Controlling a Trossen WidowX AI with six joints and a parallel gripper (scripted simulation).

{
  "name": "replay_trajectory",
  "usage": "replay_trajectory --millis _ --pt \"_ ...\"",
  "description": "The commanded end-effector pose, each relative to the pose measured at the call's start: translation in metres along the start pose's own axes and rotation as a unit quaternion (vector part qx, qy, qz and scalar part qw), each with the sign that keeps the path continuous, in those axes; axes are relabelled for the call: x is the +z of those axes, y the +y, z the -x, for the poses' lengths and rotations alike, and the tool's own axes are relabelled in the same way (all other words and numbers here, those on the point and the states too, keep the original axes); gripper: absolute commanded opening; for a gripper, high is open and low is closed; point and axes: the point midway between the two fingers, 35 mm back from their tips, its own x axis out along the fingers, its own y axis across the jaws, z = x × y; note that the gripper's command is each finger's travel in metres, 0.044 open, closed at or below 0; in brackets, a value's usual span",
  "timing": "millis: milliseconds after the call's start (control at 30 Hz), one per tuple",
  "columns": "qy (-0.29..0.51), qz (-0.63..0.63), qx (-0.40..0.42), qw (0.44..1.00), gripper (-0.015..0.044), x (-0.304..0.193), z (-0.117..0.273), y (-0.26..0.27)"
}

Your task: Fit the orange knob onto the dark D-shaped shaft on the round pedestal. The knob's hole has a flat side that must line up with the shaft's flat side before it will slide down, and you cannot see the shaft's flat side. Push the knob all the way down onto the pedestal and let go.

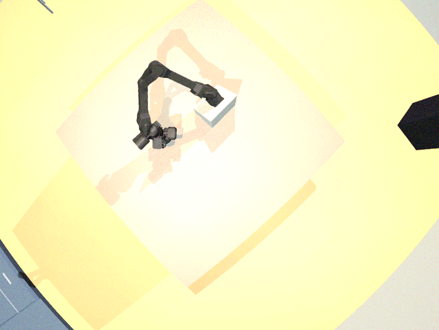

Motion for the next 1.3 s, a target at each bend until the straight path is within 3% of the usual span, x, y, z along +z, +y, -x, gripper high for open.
replay_trajectory --millis 0,433,700,1267 --pt "0.000 0.004 -0.001 1.000 0.0000 0.0002 -0.0002 -0.0001" --pt "0.000 0.008 -0.001 1.000 0.0000 -0.0001 0.0039 -0.0006" --pt "0.000 0.108 -0.001 0.994 0.0000 -0.0006 0.0016 -0.0005" --pt "0.000 0.108 -0.001 0.994 0.0000 0.0002 -0.0007 0.0000"
